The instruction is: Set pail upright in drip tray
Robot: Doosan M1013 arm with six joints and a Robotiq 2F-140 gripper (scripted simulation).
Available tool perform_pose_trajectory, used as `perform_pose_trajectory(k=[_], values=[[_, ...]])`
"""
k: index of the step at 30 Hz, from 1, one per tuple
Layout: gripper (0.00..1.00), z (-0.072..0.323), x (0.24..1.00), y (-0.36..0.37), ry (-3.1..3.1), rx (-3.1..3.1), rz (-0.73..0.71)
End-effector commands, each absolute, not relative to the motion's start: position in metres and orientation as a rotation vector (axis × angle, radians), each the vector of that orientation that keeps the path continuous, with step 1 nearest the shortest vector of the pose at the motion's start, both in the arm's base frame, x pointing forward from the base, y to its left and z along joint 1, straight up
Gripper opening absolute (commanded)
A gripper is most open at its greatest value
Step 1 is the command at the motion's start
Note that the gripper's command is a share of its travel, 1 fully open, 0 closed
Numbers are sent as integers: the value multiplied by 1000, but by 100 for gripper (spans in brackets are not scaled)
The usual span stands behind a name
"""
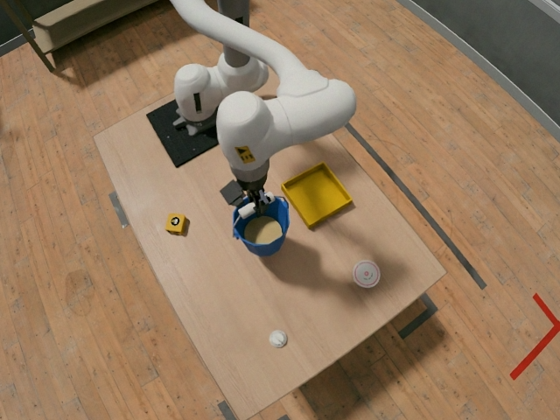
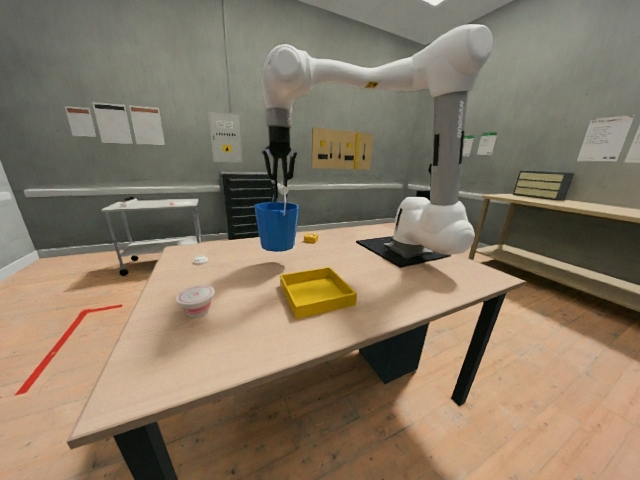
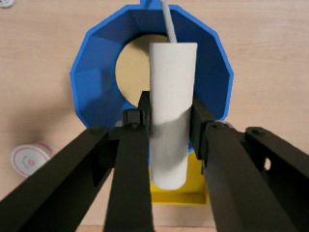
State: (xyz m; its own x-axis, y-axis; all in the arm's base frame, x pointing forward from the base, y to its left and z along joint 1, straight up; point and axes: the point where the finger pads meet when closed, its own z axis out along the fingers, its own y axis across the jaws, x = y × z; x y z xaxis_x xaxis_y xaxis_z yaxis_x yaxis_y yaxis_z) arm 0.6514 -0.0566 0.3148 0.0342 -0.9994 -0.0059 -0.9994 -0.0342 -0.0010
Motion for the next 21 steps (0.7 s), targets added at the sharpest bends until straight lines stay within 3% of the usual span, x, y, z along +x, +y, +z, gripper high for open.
perform_pose_trajectory(k=[1, 21], values=[[10, 316, 650, -51, 2179, -2255, 4], [10, 316, 637, 1, 2179, -2255, 4]])
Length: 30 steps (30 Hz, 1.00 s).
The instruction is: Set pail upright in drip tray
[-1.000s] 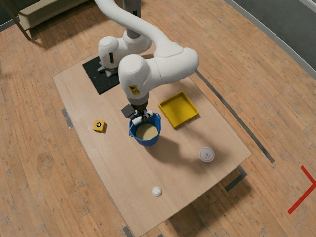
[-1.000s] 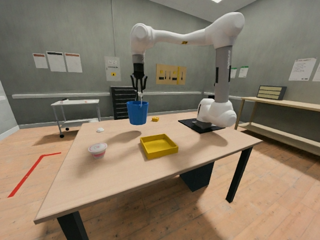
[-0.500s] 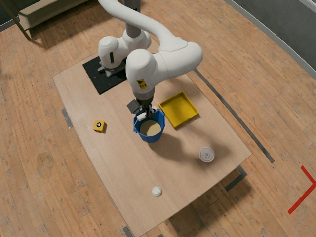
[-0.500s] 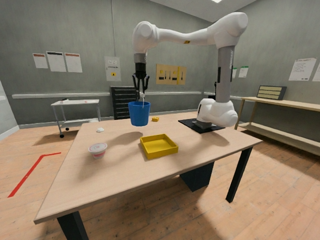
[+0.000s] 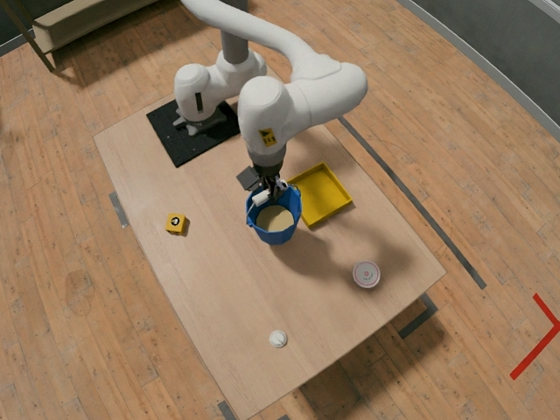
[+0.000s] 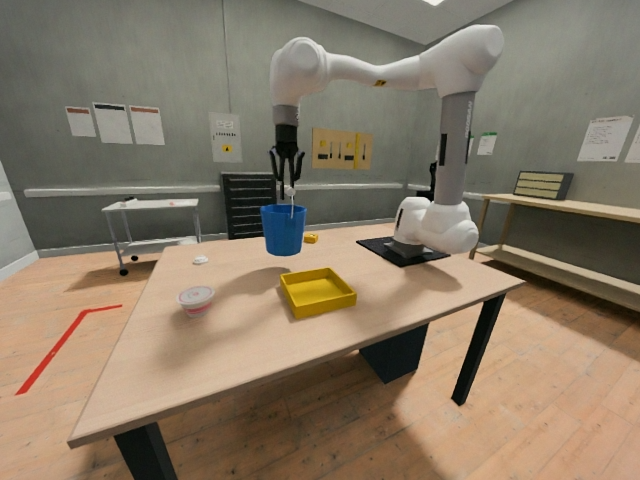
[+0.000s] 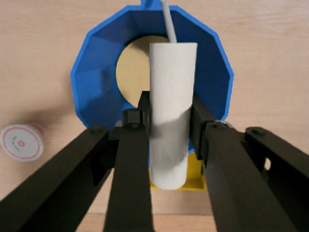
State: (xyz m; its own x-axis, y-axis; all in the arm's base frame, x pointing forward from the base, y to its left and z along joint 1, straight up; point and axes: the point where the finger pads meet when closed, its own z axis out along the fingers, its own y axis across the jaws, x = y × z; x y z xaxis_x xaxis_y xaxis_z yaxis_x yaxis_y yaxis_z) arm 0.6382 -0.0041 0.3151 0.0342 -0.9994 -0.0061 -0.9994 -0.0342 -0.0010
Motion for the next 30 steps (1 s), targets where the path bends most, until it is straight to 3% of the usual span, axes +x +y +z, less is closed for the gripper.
perform_pose_trajectory(k=[1, 30], values=[[10, 316, 637, 4, 2179, -2255, 4], [10, 316, 616, 84, 2179, -2255, 5]])
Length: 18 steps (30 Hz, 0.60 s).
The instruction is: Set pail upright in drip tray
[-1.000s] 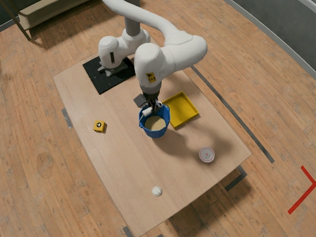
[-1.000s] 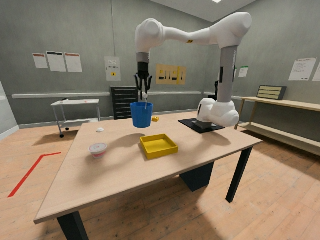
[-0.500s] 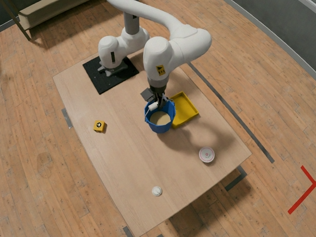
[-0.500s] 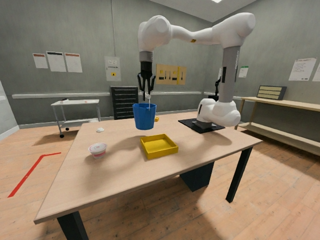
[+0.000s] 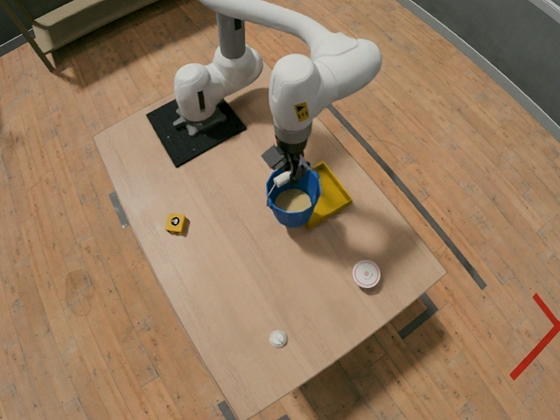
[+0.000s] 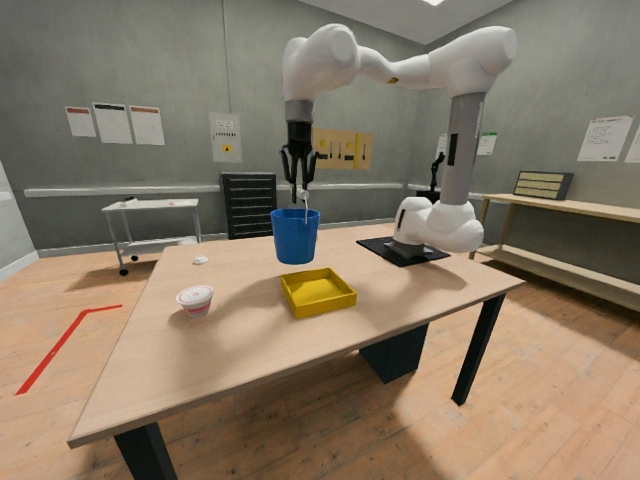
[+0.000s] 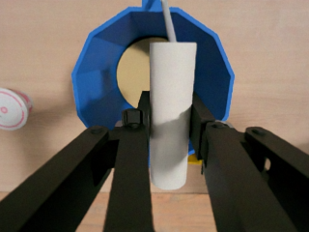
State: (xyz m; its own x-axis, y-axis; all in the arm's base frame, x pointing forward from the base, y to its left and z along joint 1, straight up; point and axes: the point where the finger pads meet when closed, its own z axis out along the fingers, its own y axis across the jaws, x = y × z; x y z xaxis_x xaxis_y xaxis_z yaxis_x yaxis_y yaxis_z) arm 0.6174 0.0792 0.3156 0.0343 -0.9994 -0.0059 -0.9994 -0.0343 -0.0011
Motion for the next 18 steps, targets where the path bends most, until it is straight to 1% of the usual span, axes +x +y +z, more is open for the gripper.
perform_pose_trajectory(k=[1, 18], values=[[10, 316, 616, 87, 2179, -2255, 5], [10, 317, 605, 131, 2179, -2255, 5]])
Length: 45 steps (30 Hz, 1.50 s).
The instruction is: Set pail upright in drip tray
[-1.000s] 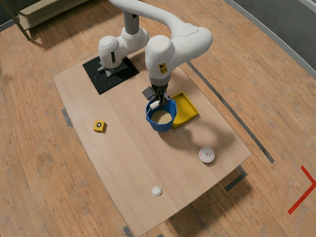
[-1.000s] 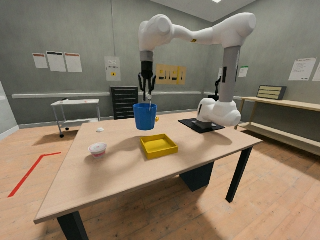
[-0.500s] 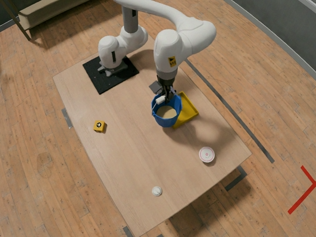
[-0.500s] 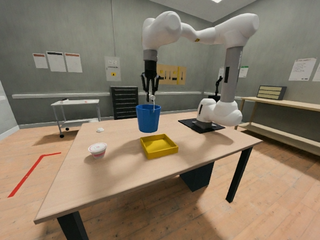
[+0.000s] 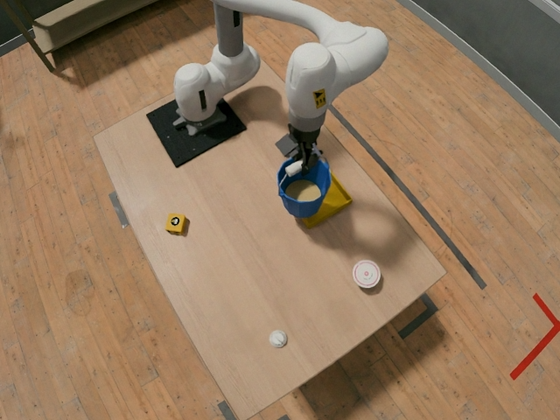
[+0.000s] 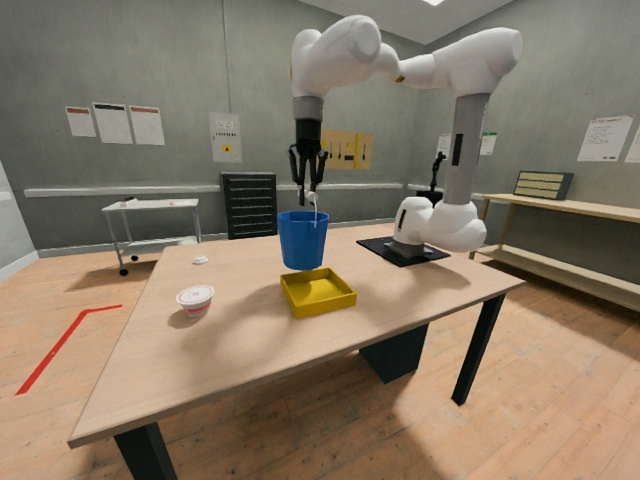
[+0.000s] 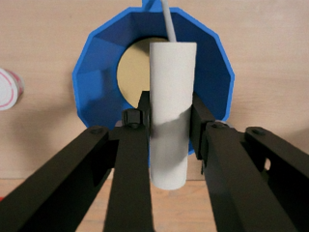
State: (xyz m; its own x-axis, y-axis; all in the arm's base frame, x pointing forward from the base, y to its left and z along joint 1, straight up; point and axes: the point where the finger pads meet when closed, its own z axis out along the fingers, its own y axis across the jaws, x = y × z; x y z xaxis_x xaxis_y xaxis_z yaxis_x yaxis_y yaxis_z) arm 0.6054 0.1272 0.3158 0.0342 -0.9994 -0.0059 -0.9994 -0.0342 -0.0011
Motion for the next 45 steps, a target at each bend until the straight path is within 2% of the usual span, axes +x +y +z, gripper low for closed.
perform_pose_trajectory(k=[1, 45], values=[[10, 317, 604, 134, 2179, -2255, 5], [10, 317, 587, 202, 2179, -2255, 5]])
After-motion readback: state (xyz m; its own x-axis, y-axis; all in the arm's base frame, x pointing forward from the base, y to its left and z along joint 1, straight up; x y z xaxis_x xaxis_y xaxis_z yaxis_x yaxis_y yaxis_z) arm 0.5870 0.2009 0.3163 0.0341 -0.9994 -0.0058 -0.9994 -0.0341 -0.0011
